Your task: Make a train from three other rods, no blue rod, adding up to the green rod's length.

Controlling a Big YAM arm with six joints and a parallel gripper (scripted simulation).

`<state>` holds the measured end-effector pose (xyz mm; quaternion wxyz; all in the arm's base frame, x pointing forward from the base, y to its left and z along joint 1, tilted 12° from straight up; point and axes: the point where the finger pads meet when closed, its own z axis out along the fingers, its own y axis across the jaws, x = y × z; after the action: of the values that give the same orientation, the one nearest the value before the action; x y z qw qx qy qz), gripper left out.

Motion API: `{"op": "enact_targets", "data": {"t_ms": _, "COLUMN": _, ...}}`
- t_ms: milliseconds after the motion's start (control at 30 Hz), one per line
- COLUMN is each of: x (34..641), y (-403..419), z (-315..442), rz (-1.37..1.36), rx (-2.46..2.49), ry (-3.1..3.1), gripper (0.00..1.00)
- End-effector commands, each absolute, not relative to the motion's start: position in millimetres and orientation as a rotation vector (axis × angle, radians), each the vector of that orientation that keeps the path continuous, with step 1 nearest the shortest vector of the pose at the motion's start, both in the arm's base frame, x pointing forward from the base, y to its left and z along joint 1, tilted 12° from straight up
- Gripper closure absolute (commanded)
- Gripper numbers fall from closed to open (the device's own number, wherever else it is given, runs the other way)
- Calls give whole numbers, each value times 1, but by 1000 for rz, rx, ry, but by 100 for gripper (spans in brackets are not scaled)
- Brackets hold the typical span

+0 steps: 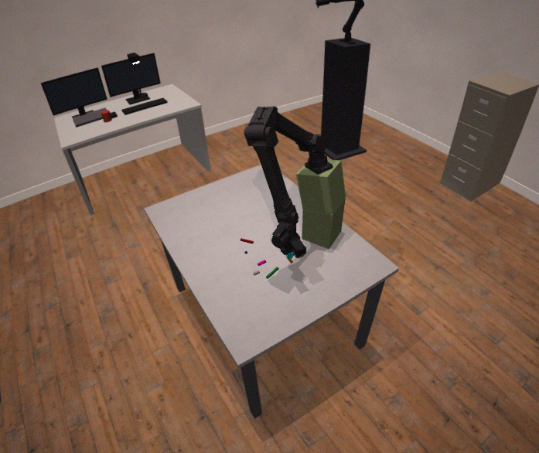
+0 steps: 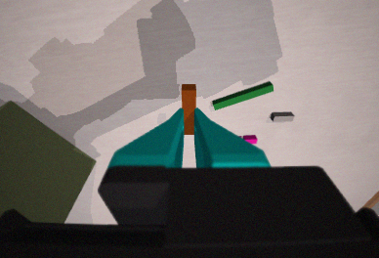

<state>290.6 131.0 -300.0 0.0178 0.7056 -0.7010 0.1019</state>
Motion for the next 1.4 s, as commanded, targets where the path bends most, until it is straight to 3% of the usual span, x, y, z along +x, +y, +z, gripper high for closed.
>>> {"op": "enact_targets", "data": {"t_ms": 0, "x": 288, "y": 138, "z": -286, "rz": 316, "rx": 2189, "ry": -2181, "gripper": 95}}
{"op": "enact_targets", "data": {"t_ms": 367, "x": 282, "y": 130, "z": -297, "rz": 304, "rx": 2162, "ry": -2173, "gripper": 95}}
{"op": "enact_targets", "data": {"t_ms": 567, "x": 318, "y": 126, "z": -283, "rz": 323, "rx": 1963, "ry": -2429, "gripper": 95}}
{"op": "enact_targets", "data": {"t_ms": 1367, "x": 356, "y": 100, "z": -274, "rz": 326, "rx": 1438, "ry": -2819, "gripper": 95}}
